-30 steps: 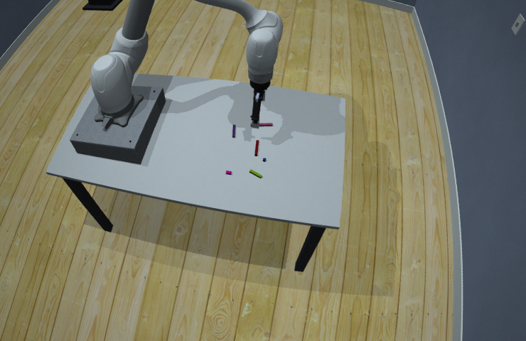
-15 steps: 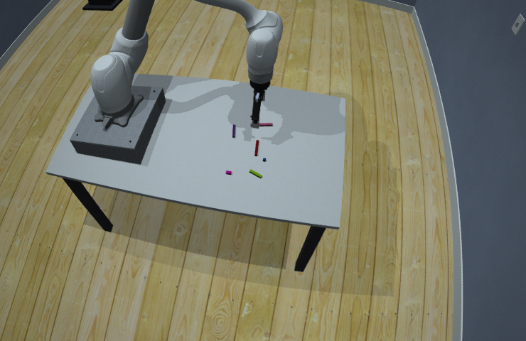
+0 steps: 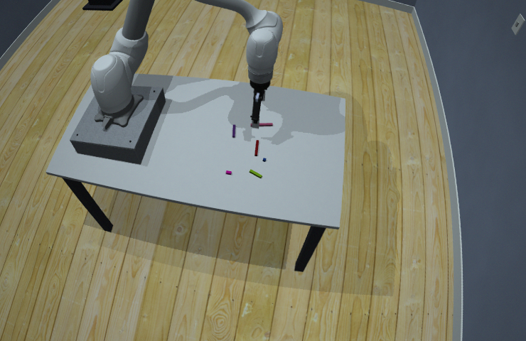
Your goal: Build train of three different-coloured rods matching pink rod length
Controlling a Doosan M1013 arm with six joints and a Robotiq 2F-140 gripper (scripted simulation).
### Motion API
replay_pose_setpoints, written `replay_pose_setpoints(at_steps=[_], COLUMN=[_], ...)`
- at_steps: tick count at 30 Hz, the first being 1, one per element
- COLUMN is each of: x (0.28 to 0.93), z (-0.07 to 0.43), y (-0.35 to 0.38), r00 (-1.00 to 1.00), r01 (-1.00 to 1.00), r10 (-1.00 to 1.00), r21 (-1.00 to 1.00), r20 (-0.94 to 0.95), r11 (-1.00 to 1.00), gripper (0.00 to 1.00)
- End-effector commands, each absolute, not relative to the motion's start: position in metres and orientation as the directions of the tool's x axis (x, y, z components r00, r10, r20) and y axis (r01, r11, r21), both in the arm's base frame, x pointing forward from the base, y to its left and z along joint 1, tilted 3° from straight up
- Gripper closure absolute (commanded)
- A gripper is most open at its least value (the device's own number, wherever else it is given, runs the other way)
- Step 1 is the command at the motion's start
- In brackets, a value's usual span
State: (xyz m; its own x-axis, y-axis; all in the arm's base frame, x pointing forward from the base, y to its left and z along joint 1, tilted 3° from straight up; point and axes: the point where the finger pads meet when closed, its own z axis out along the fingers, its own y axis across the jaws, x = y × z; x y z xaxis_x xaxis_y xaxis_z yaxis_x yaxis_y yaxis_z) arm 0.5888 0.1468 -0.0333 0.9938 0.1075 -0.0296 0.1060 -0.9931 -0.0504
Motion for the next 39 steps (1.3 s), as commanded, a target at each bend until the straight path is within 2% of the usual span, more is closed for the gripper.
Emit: replay_pose_setpoints(at_steps=[1, 24, 31, 39], x=[0.589, 0.589, 0.590, 0.600], z=[-0.033, -0.033, -0.033, -0.032], y=[0.147, 0.147, 0.144, 0.129], r00=[0.994, 0.994, 0.998, 0.961], r01=[0.106, 0.104, 0.048, -0.276], r10=[0.108, 0.106, 0.049, -0.274], r21=[-0.051, -0.051, -0.049, -0.036], r20=[-0.029, -0.030, -0.032, -0.046], r11=[-0.993, -0.993, -0.998, -0.961], gripper=[0.00, 0.00, 0.00, 0.00])
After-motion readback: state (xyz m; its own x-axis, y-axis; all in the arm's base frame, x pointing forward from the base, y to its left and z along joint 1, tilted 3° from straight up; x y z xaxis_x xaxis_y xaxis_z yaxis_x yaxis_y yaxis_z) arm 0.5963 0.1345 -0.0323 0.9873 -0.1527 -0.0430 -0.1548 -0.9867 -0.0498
